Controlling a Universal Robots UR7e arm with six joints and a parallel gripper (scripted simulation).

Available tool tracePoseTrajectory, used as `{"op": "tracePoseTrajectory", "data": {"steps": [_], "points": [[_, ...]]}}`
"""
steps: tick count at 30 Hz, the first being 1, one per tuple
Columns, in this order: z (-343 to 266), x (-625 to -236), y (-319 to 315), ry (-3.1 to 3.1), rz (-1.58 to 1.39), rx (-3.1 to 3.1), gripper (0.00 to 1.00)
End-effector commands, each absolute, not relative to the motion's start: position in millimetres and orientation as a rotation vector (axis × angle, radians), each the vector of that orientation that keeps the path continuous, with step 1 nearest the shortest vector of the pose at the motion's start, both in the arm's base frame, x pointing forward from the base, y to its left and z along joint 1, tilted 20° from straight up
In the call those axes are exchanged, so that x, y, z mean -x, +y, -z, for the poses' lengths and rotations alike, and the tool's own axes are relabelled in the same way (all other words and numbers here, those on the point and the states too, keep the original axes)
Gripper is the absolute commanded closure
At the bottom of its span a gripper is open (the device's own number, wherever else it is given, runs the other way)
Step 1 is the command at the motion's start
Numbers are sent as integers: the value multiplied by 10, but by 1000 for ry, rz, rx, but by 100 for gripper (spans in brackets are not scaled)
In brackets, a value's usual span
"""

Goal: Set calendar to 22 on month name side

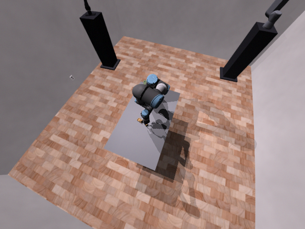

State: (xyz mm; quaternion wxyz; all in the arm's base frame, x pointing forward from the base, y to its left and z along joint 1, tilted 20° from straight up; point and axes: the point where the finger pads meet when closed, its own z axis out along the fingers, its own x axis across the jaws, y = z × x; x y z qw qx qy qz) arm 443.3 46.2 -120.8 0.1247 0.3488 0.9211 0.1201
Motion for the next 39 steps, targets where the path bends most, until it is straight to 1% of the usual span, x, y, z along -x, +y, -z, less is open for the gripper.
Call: {"op": "tracePoseTrajectory", "data": {"steps": [1,39], "points": [[1228,-4444,464,2683,-350,-1016,10],[1631,-4575,515,2683,-350,-1016,10]]}}
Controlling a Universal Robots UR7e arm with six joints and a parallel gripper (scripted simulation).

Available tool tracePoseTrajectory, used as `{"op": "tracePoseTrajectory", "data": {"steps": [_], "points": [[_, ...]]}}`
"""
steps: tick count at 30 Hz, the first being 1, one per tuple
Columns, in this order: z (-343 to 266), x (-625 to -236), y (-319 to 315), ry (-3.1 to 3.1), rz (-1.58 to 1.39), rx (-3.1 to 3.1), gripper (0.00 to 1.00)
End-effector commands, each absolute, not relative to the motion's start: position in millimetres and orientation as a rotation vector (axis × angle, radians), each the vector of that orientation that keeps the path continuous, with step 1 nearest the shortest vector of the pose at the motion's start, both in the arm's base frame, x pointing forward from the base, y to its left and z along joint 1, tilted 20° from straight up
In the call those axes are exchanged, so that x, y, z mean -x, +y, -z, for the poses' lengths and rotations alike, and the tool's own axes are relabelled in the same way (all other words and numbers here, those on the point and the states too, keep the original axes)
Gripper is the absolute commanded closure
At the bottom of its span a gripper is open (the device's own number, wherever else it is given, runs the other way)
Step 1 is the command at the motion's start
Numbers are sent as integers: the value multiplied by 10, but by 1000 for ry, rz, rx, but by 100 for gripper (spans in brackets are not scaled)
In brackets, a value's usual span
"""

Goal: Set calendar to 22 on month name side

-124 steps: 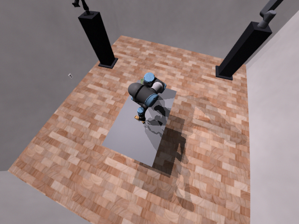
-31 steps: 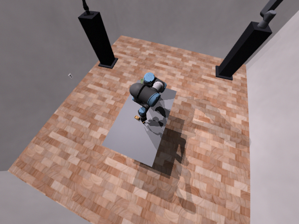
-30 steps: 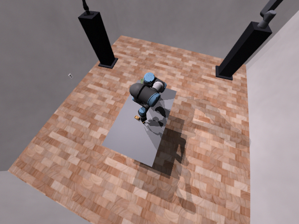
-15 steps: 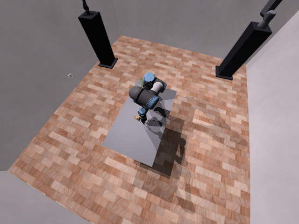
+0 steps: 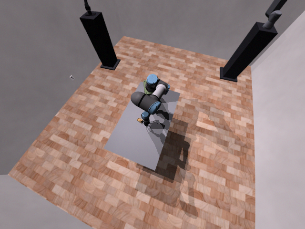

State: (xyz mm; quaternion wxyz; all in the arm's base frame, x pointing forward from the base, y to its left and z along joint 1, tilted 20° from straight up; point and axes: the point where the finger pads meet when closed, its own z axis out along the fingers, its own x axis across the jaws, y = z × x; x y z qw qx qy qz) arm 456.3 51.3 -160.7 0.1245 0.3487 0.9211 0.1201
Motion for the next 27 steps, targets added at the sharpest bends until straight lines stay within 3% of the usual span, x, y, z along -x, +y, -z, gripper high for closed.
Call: {"op": "tracePoseTrajectory", "data": {"steps": [1,27], "points": [[1639,-4578,516,2683,-350,-1016,10],[1685,-4593,522,2683,-350,-1016,10]]}}
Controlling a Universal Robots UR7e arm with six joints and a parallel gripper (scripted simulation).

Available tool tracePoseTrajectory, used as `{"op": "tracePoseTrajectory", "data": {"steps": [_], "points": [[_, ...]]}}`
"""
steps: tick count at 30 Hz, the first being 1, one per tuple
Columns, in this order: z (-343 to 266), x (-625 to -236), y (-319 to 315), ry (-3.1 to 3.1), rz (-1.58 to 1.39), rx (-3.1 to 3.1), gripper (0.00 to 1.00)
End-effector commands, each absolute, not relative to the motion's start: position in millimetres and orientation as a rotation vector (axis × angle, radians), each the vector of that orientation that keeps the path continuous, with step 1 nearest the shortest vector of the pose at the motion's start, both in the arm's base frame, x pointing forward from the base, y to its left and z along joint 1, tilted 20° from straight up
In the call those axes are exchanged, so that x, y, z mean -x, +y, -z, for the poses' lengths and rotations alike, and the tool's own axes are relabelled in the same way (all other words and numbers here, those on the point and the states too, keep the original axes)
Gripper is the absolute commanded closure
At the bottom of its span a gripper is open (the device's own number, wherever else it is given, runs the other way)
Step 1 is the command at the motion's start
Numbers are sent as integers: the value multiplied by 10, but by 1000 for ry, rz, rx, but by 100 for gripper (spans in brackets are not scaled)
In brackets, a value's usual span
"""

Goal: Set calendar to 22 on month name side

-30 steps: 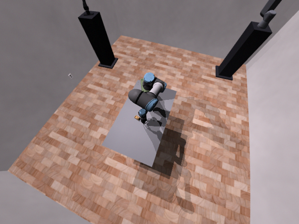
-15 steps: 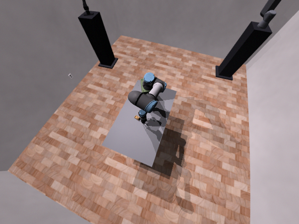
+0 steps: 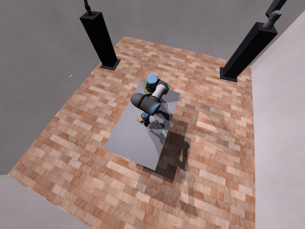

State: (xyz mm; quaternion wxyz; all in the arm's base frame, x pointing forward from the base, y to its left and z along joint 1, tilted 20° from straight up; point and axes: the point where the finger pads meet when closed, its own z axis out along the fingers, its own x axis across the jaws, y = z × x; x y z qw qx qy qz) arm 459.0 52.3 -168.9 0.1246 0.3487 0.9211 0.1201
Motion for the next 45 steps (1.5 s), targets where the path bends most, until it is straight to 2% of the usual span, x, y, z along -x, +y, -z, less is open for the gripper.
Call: {"op": "tracePoseTrajectory", "data": {"steps": [1,45], "points": [[1685,-4593,522,2683,-350,-1016,10],[1889,-4661,551,2683,-350,-1016,10]]}}
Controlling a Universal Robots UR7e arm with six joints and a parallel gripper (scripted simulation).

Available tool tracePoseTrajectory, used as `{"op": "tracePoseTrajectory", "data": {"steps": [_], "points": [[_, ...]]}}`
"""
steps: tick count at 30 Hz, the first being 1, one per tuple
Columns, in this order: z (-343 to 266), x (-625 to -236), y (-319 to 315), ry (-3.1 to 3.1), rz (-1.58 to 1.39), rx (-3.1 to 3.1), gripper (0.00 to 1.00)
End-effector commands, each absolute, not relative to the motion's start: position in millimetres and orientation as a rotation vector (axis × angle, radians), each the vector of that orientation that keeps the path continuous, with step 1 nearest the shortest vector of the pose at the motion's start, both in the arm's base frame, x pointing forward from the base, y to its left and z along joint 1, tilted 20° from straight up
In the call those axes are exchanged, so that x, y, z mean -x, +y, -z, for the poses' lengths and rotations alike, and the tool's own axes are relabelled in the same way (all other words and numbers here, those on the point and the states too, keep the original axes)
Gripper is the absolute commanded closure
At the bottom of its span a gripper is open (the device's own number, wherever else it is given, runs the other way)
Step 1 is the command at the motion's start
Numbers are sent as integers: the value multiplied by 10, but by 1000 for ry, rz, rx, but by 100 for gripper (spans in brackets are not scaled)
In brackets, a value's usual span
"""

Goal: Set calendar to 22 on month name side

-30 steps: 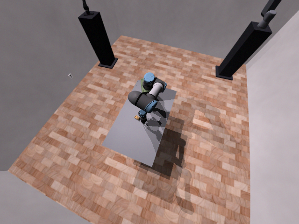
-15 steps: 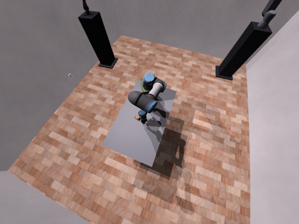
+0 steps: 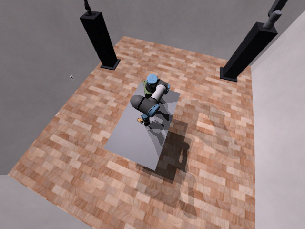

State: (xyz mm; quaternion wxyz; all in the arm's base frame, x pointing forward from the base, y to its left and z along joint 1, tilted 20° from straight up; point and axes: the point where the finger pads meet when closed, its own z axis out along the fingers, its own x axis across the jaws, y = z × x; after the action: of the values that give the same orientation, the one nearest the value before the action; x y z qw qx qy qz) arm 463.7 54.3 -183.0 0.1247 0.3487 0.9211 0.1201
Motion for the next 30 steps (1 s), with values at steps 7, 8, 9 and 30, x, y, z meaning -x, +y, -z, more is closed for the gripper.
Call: {"op": "tracePoseTrajectory", "data": {"steps": [7,8,9,30], "points": [[1959,-4685,561,2683,-350,-1016,10],[1962,-4686,562,2683,-350,-1016,10],[1964,-4686,562,2683,-350,-1016,10],[1965,-4686,562,2683,-350,-1016,10]]}}
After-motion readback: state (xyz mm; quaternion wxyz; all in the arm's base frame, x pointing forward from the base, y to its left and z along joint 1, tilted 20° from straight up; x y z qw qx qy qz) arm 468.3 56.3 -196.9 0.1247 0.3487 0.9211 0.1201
